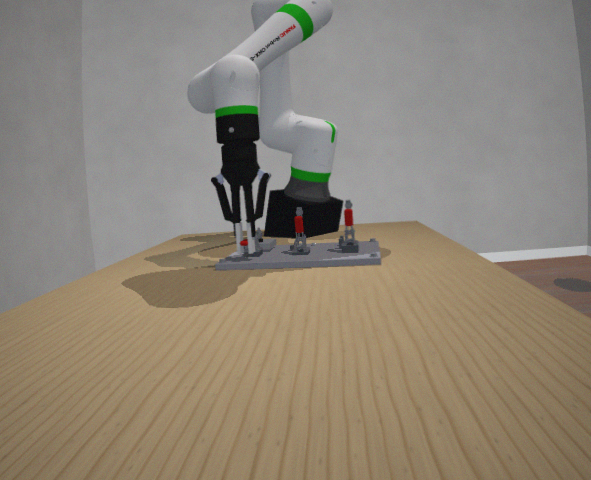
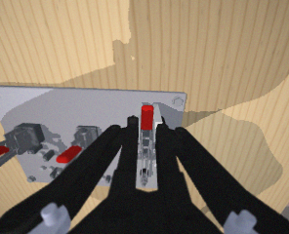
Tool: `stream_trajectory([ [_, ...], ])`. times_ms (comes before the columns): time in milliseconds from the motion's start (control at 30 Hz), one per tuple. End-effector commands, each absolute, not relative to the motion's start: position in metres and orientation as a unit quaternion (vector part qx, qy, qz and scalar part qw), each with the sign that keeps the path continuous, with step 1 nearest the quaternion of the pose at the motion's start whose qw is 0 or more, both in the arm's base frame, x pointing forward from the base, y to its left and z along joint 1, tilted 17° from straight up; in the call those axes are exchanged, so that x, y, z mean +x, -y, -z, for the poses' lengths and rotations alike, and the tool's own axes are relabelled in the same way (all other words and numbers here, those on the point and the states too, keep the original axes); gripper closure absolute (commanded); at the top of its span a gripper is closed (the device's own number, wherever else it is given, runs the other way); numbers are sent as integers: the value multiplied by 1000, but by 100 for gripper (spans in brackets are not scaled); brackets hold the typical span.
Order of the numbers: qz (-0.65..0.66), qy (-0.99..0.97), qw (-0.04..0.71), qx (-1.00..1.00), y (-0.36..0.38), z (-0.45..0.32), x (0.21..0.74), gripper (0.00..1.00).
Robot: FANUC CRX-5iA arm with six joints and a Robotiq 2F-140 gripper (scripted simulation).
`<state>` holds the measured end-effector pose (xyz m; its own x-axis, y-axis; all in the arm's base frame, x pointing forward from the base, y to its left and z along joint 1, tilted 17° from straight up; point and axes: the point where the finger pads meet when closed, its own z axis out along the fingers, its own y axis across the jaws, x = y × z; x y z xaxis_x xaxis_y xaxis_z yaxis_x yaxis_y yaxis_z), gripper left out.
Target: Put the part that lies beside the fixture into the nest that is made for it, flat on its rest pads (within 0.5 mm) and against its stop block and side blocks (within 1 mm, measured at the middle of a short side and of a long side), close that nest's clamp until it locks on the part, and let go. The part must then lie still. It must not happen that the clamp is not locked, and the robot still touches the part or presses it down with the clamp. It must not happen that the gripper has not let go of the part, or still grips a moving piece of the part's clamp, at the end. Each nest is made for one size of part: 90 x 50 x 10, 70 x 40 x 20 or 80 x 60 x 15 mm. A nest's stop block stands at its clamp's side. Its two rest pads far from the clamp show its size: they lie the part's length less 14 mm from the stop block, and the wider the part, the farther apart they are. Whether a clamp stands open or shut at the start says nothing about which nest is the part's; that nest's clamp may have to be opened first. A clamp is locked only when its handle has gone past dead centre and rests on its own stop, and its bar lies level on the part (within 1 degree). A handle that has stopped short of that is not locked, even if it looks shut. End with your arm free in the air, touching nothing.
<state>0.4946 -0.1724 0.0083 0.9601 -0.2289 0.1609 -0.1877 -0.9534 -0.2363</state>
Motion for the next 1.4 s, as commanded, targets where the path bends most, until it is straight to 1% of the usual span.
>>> stream_trajectory([
  [0,93,-106,110,-984,172,-8,494,100],
  [533,93,-106,110,-984,172,-8,495,100],
  [567,93,-106,110,-984,172,-8,495,72],
  [1367,93,-106,110,-984,172,-8,495,72],
])
